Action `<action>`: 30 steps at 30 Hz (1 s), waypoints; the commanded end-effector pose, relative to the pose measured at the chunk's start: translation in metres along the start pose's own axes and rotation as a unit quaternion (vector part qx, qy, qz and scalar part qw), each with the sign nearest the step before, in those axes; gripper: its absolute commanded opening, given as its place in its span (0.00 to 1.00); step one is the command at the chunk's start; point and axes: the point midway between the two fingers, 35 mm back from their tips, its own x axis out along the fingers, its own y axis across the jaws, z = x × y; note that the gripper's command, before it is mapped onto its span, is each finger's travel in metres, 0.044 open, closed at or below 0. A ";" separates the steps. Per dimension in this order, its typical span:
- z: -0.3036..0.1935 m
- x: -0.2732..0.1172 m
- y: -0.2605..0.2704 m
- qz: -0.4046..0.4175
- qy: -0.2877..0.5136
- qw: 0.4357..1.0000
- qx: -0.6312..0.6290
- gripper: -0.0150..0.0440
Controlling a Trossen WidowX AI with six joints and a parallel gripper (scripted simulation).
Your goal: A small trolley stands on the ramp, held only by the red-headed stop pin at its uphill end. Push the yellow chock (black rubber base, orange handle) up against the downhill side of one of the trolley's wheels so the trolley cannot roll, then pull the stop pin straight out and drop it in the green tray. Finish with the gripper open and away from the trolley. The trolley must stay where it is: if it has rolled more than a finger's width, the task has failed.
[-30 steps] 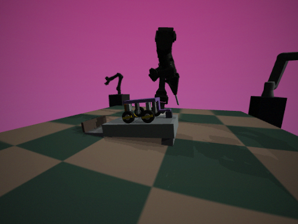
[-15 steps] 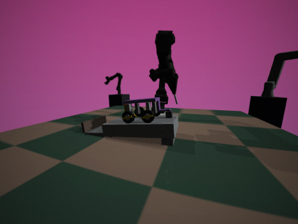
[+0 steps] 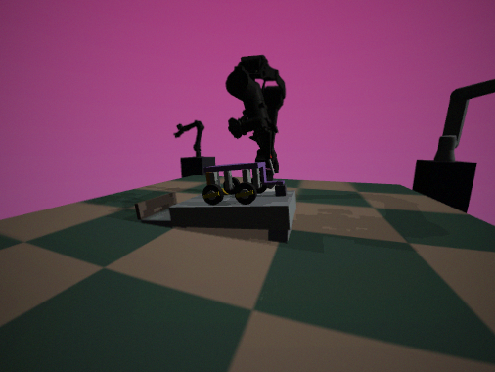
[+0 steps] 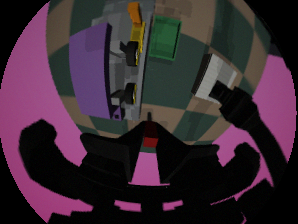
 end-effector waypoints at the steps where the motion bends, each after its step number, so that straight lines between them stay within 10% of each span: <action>1: 0.012 -0.001 0.000 -0.003 0.003 1.000 -0.001 0.25; 30: 0.129 -0.016 -0.003 -0.004 -0.002 1.000 -0.001 0.25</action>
